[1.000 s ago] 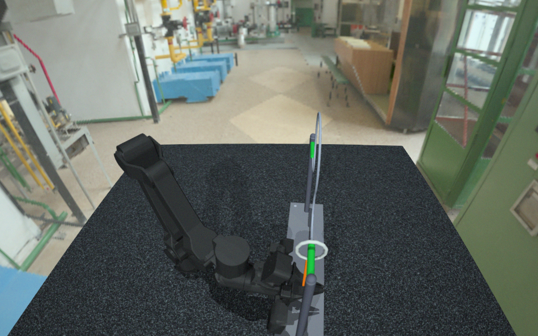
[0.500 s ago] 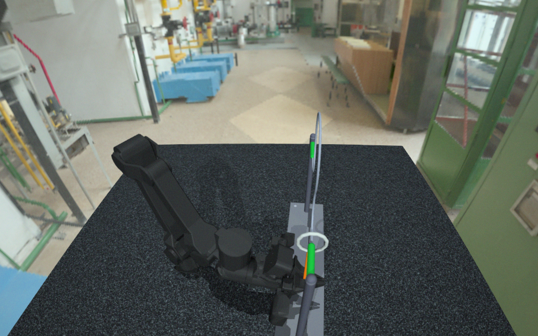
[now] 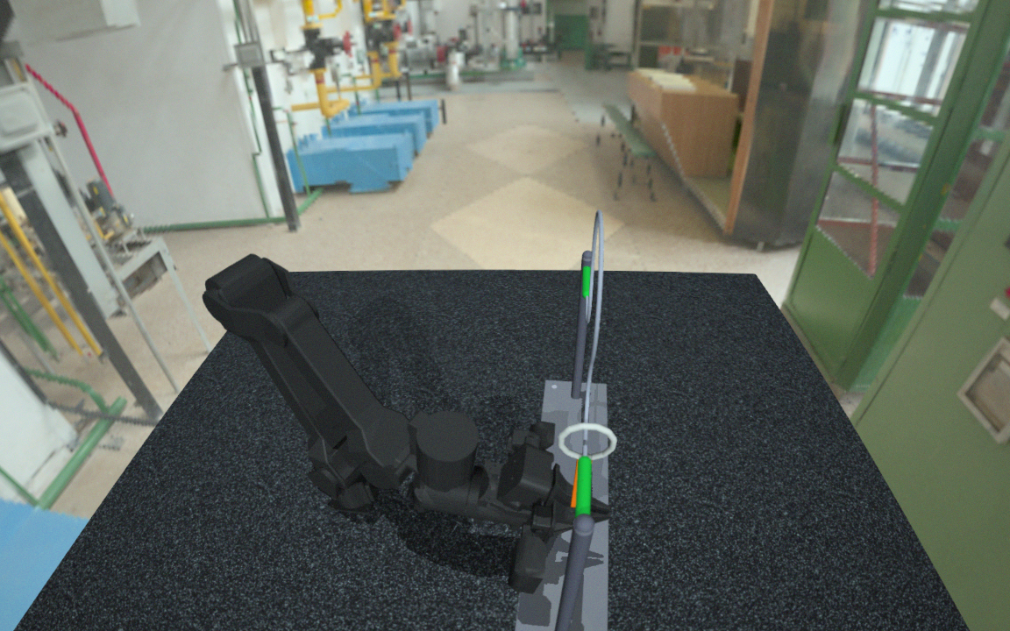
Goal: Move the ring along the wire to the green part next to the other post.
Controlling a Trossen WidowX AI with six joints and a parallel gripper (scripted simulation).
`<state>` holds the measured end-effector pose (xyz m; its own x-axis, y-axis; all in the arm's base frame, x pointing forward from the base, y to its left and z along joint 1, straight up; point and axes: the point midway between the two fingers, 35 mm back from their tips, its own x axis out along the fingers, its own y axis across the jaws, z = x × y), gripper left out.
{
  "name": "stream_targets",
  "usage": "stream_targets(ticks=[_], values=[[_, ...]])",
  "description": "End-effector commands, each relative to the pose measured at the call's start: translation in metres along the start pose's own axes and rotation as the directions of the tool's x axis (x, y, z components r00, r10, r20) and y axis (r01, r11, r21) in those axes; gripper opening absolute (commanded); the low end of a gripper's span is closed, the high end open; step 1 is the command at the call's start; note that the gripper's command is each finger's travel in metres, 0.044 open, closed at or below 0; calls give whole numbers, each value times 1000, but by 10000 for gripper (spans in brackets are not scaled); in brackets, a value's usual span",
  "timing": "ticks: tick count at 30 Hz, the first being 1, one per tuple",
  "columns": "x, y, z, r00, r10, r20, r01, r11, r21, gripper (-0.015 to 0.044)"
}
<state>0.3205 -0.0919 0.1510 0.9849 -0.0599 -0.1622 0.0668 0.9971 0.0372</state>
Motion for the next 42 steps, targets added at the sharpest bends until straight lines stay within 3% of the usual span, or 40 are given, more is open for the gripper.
stream_targets(ticks=[1, 26, 42], values=[[-2, 7, -2, 1000, 1, -3, -1, 1000, 30, -150], [-4, 84, 15, 997, 80, 21, -81, 897, 435, -150], [-29, 120, 38, 970, 230, -80, -124, 749, 651, -150]])
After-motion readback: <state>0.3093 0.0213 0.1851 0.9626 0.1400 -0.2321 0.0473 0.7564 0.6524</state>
